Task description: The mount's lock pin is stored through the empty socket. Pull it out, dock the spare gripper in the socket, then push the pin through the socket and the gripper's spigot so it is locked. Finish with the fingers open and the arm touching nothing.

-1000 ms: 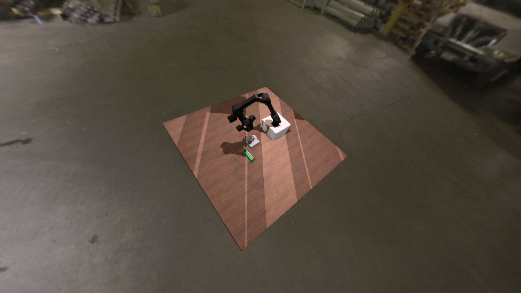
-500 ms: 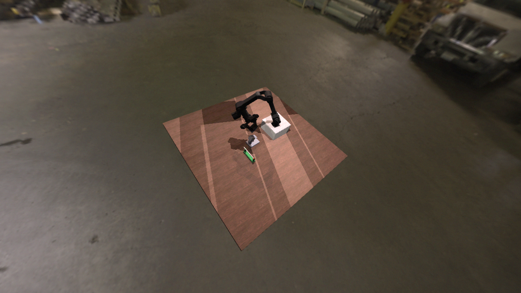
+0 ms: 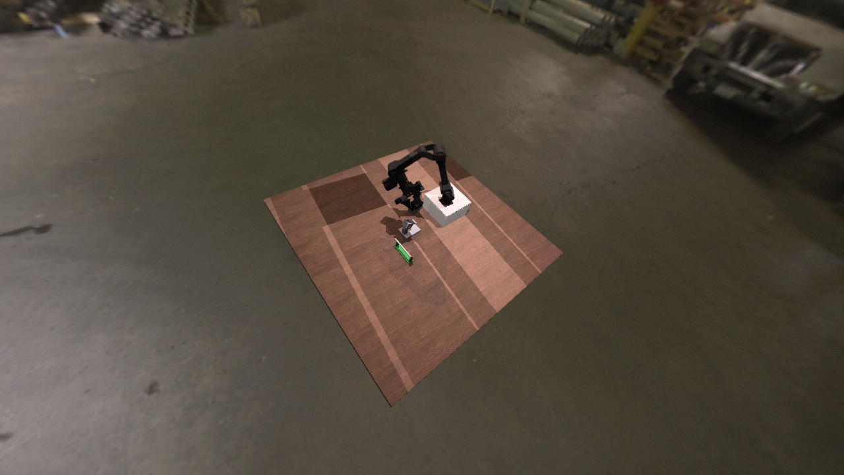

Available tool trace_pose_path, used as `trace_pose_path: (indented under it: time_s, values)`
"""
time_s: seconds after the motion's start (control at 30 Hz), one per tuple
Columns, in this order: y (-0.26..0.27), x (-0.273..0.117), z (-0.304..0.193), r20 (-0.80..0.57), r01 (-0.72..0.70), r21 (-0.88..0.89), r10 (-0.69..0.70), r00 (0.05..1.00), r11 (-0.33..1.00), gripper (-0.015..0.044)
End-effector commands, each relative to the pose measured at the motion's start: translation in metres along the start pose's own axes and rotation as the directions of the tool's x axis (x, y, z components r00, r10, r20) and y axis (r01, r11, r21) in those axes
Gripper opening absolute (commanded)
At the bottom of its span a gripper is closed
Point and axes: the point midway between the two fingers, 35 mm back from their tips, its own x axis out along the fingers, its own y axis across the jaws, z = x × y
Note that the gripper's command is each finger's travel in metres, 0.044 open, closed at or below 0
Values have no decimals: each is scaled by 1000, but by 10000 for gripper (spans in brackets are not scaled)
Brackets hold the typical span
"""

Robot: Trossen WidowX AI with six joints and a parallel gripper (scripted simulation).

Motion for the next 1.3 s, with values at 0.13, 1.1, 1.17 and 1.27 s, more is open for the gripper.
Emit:
trace_pose_path:
  time_s: [0.13,1.1,1.17,1.27]
  values:
    - [3,0,14,69,136,-110,-129,989,985,0]
    - [-3,12,17,123,338,-266,-316,941,903,0]
    - [-4,13,15,123,338,-266,-316,941,903,0]
    - [-6,16,11,122,338,-266,-316,941,903,0]
